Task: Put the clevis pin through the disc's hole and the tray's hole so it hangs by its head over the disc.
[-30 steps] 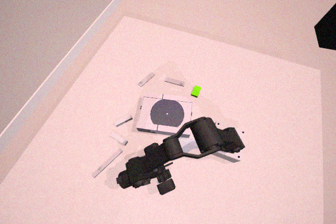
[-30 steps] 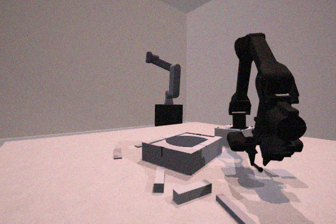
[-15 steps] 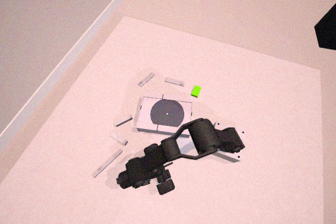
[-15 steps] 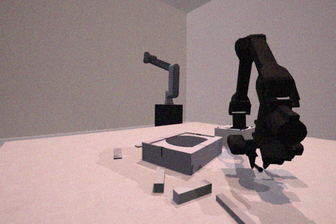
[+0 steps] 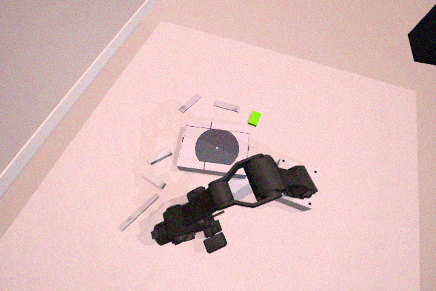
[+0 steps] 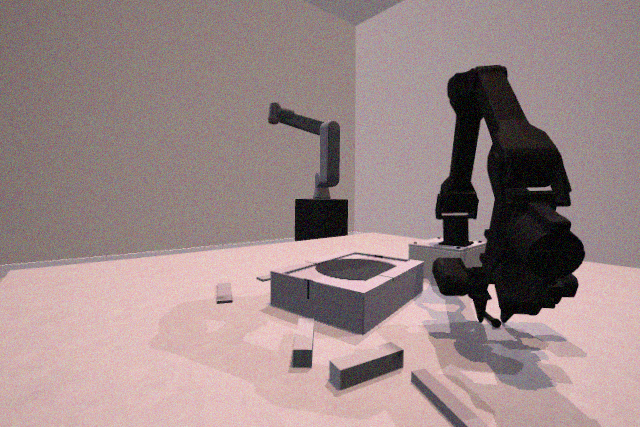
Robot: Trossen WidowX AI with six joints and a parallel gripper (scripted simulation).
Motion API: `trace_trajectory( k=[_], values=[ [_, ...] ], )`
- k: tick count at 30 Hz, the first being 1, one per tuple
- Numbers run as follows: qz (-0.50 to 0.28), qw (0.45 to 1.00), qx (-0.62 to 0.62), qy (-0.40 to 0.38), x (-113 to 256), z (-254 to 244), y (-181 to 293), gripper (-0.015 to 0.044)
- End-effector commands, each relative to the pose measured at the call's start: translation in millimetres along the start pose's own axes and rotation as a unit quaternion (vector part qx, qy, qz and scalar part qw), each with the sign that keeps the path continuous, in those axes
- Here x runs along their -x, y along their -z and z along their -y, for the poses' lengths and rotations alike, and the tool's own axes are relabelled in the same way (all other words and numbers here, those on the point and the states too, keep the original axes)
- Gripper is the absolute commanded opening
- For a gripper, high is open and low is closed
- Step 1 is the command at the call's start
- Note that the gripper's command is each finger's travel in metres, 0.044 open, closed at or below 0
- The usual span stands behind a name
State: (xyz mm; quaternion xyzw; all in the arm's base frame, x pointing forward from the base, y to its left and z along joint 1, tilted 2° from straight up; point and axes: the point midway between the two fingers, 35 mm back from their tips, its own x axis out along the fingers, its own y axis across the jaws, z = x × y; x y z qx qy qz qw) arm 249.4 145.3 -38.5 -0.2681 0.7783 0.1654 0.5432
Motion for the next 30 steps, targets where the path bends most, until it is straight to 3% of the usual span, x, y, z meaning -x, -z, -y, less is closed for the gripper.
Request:
trace_trajectory(
  k=[1,4,8,18,30],
  values=[
    [-0.001,1.000,-0.001,0.003,-1,1,0,0.0107],
    [-0.001,1.000,-0.001,0.003,-1,1,0,0.0029],
    [-0.001,1.000,-0.001,0.003,-1,1,0,0.0002],
    [-0.001,1.000,-0.001,0.002,2,1,1,0.0000],
    [0.000,1.000,0.000,0.001,38,0,15,0.0000]
  ],
)
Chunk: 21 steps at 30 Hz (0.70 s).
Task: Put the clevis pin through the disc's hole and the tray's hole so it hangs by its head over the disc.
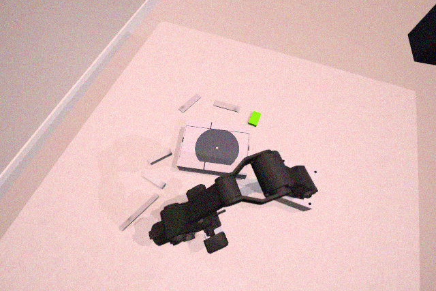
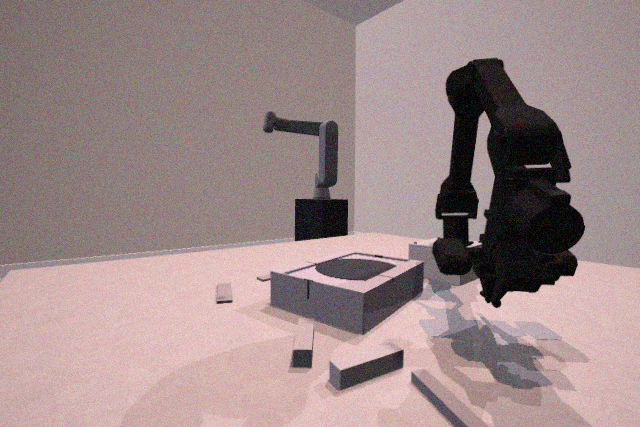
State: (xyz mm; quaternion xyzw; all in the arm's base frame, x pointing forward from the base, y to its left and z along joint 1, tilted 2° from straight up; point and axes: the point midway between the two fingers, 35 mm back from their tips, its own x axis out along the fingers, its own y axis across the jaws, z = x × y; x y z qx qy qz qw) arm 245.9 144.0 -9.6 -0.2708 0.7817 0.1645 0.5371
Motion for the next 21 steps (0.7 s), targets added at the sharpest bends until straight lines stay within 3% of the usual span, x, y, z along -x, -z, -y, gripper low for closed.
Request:
trace_trajectory(
  k=[1,12,21],
  values=[
    [0.007,1.000,-0.002,0.000,15,0,3,0.0000],
    [0.003,1.000,-0.002,0.000,31,1,12,0.0000],
    [0.025,0.990,-0.141,-0.020,34,30,16,0.0000]
  ],
)
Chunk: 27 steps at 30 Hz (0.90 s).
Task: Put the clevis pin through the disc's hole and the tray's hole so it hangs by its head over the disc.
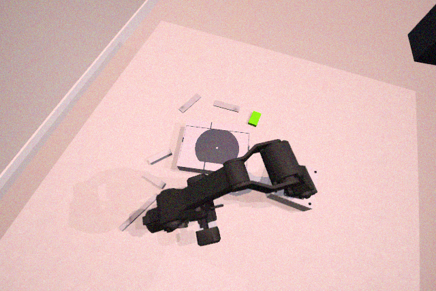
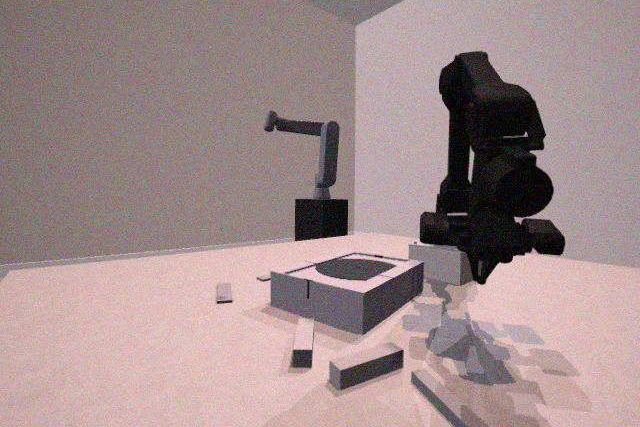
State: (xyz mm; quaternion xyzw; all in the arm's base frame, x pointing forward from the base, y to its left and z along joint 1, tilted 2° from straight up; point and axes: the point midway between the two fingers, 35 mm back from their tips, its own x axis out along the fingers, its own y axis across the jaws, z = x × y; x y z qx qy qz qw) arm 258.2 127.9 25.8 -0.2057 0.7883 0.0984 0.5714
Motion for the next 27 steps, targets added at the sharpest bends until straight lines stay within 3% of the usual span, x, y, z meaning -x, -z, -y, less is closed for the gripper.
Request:
trace_trajectory(
  k=[1,14,27],
  values=[
    [0.011,0.998,-0.061,-0.011,3,13,1,0.0000],
    [0.037,0.959,-0.276,-0.045,6,59,5,0.0000],
    [0.056,0.872,-0.479,-0.079,8,105,17,0.0000]
  ],
)
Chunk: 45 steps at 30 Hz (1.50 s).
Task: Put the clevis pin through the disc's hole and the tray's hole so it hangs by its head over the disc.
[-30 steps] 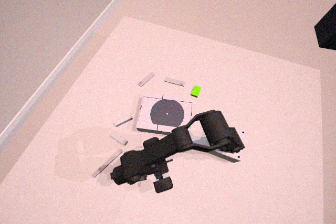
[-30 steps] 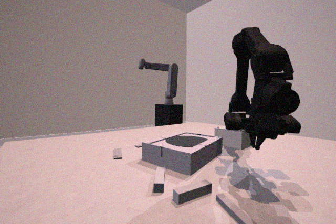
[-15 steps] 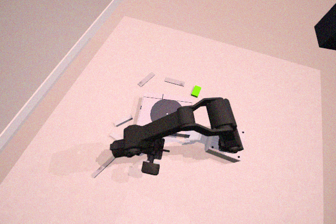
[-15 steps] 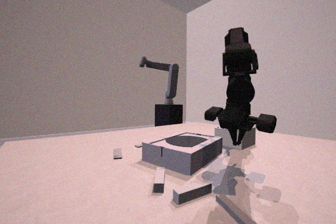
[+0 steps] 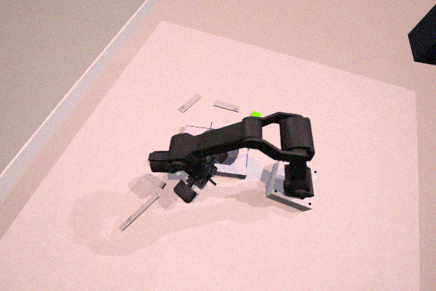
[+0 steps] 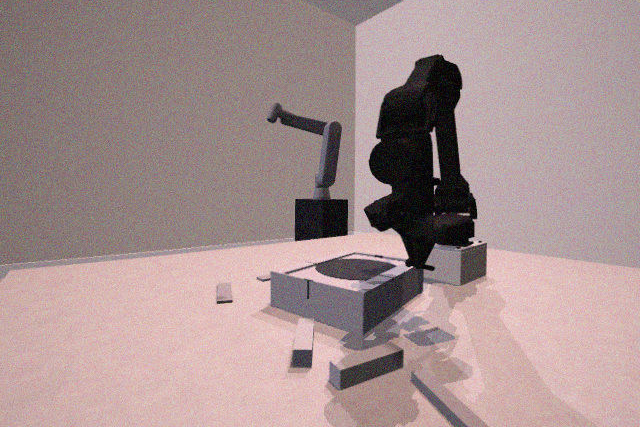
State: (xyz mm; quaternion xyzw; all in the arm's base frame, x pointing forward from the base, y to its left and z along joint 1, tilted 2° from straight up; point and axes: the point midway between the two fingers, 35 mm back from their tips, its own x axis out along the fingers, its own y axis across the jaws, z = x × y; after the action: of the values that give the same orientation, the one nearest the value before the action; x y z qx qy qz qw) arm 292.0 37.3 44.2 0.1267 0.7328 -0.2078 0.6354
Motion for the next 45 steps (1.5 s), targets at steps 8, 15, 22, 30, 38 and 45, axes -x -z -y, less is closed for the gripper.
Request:
trace_trajectory(
  k=[8,15,22,30,38,45],
  values=[
    [0.013,0.983,-0.181,-0.032,6,33,-19,0.0000],
    [0.020,0.954,-0.296,-0.050,9,56,-30,0.0000],
    [0.025,0.910,-0.408,-0.068,11,80,-40,0.0000],
    [0.030,0.844,-0.528,-0.089,14,109,-48,0.0000],
    [0.032,0.811,-0.577,-0.098,15,121,-50,0.0000],
    [0.072,0.811,-0.576,-0.064,17,121,-51,0.0000]
  ],
)
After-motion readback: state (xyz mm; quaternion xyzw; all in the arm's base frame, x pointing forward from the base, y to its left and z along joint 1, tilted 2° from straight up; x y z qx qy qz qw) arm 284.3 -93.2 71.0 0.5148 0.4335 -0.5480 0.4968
